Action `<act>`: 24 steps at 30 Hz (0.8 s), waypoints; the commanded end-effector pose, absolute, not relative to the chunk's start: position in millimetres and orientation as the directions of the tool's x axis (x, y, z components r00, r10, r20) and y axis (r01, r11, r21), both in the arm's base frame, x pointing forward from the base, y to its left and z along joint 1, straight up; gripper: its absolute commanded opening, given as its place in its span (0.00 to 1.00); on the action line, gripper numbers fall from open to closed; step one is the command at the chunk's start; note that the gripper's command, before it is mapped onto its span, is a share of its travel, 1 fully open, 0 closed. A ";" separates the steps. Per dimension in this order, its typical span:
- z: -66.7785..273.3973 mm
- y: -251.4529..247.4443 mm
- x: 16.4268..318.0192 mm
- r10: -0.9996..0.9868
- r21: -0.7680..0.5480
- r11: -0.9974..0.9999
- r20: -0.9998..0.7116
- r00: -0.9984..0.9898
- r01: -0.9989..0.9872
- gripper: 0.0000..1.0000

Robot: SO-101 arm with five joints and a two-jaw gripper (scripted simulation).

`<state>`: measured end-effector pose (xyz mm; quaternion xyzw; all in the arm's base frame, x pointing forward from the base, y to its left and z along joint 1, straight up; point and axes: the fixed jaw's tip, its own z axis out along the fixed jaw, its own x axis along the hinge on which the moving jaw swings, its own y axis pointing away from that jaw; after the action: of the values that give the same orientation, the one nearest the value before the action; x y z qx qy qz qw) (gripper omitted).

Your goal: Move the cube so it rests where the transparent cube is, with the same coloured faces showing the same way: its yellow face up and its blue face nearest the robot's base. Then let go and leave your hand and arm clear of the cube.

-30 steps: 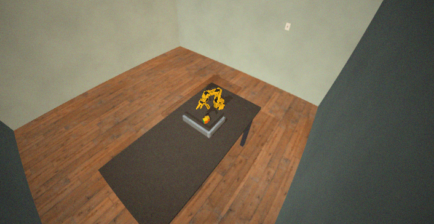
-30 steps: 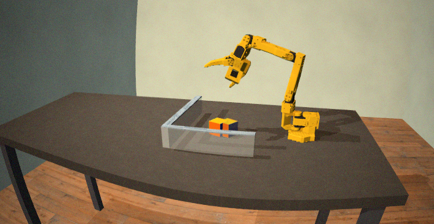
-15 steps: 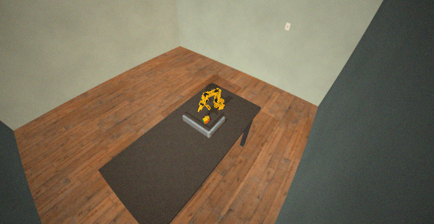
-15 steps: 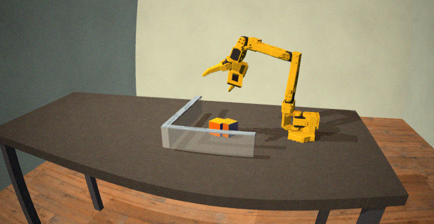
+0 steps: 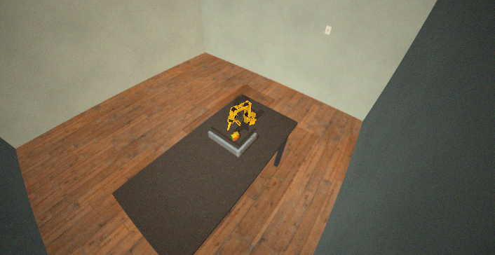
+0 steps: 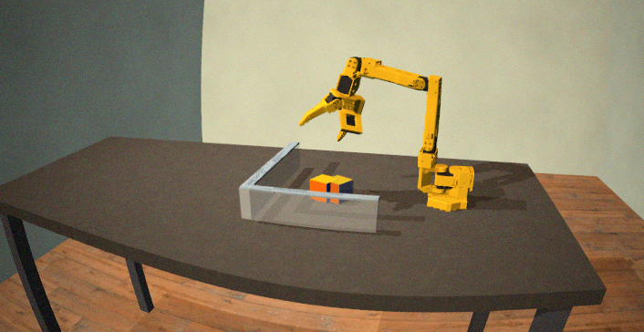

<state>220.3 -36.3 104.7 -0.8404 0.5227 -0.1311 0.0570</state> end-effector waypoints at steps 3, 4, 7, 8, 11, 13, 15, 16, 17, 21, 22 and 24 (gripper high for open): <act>111.0 -32.9 224.3 -0.861 -0.243 -0.508 0.185 0.475 -0.826 0.51; 110.3 -32.4 224.3 -0.855 -0.237 -0.517 0.184 0.485 -0.822 0.51; 108.1 -30.9 224.5 -0.838 -0.220 -0.545 0.180 0.515 -0.809 0.50; 107.4 -30.4 224.6 -0.832 -0.215 -0.554 0.178 0.525 -0.805 0.49; 105.3 -28.9 224.7 -0.814 -0.199 -0.580 0.174 0.554 -0.790 0.49; 105.3 -28.9 224.7 -0.814 -0.199 -0.580 0.174 0.554 -0.790 0.49; 104.0 -27.9 224.8 -0.802 -0.188 -0.596 0.170 0.572 -0.780 0.48; 103.3 -27.4 224.9 -0.796 -0.183 -0.605 0.168 0.581 -0.775 0.48; 102.6 -27.0 224.9 -0.790 -0.178 -0.613 0.166 0.590 -0.770 0.48; 100.0 -25.1 225.0 -0.765 -0.159 -0.644 0.158 0.624 -0.749 0.47; 99.4 -24.6 225.0 -0.759 -0.155 -0.651 0.156 0.632 -0.743 0.46; 98.1 -23.7 225.0 -0.746 -0.146 -0.665 0.152 0.648 -0.732 0.46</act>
<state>221.3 -25.7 90.0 -0.9016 0.4239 -0.0814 0.0291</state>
